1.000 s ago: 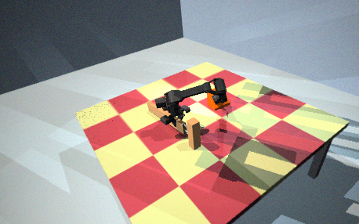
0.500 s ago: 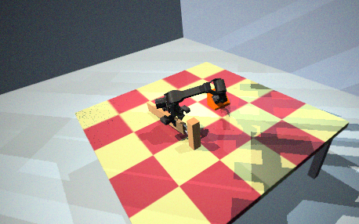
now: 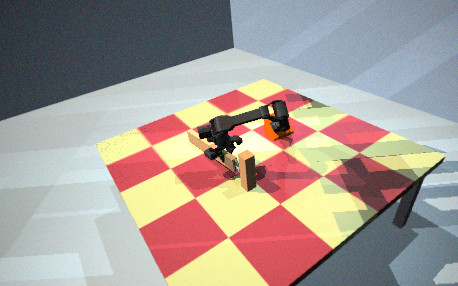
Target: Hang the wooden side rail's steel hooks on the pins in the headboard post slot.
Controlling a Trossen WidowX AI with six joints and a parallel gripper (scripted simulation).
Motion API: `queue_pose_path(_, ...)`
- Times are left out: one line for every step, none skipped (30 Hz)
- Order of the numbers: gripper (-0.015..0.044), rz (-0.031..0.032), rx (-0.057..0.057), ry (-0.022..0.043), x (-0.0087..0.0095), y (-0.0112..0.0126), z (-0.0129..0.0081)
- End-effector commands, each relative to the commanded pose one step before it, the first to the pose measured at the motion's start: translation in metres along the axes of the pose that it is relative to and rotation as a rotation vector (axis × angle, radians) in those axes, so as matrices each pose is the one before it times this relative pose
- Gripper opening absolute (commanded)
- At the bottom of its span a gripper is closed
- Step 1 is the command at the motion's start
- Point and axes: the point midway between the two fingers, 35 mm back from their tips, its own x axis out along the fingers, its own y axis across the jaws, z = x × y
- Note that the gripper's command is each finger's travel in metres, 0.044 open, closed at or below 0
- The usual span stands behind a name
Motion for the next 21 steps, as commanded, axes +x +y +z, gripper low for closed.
queue_pose_path(0.0,0.01232,-0.0057,-0.0058,-0.00413,0.00365,0.00003)
queue_pose_path(0.0,0.00001,0.0,0.00001,0.00011,0.00012,-0.0001)
queue_pose_path(0.0,0.00001,0.0,0.00001,0.00011,0.00012,-0.0001)
queue_pose_path(0.0,0.00001,0.0,0.00001,0.00011,0.00012,-0.0001)
queue_pose_path(0.0,0.00001,0.0,0.00001,0.00011,0.00012,-0.0001)
queue_pose_path(0.0,0.00001,0.0,0.00001,0.00011,0.00012,-0.0001)
queue_pose_path(0.0,0.00001,0.0,0.00001,0.00011,0.00012,-0.0001)
queue_pose_path(0.0,0.00001,0.0,0.00001,0.00011,0.00012,-0.0001)
queue_pose_path(0.0,0.00001,0.0,0.00001,0.00011,0.00012,-0.0001)
queue_pose_path(0.0,0.00001,0.0,0.00001,0.00009,0.00012,-0.00011)
queue_pose_path(0.0,0.00001,0.0,0.00001,0.00006,0.00012,-0.0001)
queue_pose_path(0.0,0.00001,0.0,0.00001,0.00004,0.00012,-0.0001)
queue_pose_path(0.0,0.0,0.0,0.0,0.00002,0.00012,-0.0001)
queue_pose_path(0.0,0.0,0.0,0.0,0.0,0.00012,-0.0001)
queue_pose_path(0.0,0.0,0.0,0.0,-0.00002,0.00012,-0.00011)
queue_pose_path(0.0,0.0,0.0,0.0,-0.00004,0.00012,-0.00011)
queue_pose_path(0.0,0.0,0.0,0.0,-0.00006,0.00012,-0.00011)
queue_pose_path(0.0,0.0,0.0,0.0,-0.00008,0.00012,-0.00011)
queue_pose_path(0.0,0.0,0.0,0.0,-0.0001,0.00012,-0.00011)
queue_pose_path(0.0,0.0,0.0,0.0,-0.00011,0.00003,-0.00011)
queue_pose_path(0.0,0.0,0.0,0.0,-0.00011,-0.00004,-0.00011)
